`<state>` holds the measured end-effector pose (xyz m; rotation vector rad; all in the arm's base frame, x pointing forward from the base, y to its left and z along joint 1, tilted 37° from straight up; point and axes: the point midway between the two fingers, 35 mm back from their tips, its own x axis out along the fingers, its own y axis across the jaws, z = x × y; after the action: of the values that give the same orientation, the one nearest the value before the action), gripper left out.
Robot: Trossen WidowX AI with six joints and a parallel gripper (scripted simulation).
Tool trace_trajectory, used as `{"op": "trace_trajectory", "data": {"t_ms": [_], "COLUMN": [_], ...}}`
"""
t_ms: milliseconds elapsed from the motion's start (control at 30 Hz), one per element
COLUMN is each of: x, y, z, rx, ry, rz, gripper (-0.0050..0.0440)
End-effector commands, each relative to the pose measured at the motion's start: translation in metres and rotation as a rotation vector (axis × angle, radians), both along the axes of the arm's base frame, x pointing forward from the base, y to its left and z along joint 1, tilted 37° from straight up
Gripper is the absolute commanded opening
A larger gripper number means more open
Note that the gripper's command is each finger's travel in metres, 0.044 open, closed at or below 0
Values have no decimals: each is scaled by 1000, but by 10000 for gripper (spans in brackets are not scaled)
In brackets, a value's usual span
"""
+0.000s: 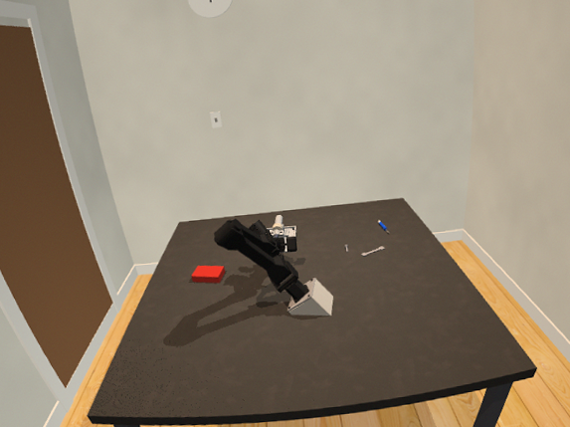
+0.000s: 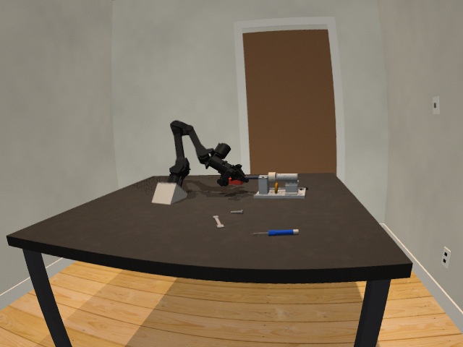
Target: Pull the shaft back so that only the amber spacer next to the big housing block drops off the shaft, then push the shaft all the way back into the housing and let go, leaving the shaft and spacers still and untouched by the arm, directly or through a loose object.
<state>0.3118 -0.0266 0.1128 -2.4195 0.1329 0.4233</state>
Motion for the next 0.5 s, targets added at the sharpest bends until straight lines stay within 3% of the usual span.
{"op": "trace_trajectory", "data": {"t_ms": [0, 467], "x": [3, 7], "y": [-3, -5], "z": [2, 3], "rx": [-1, -1], "ry": [-2, -2], "rz": [-8, -8], "gripper": [0, 0]}}
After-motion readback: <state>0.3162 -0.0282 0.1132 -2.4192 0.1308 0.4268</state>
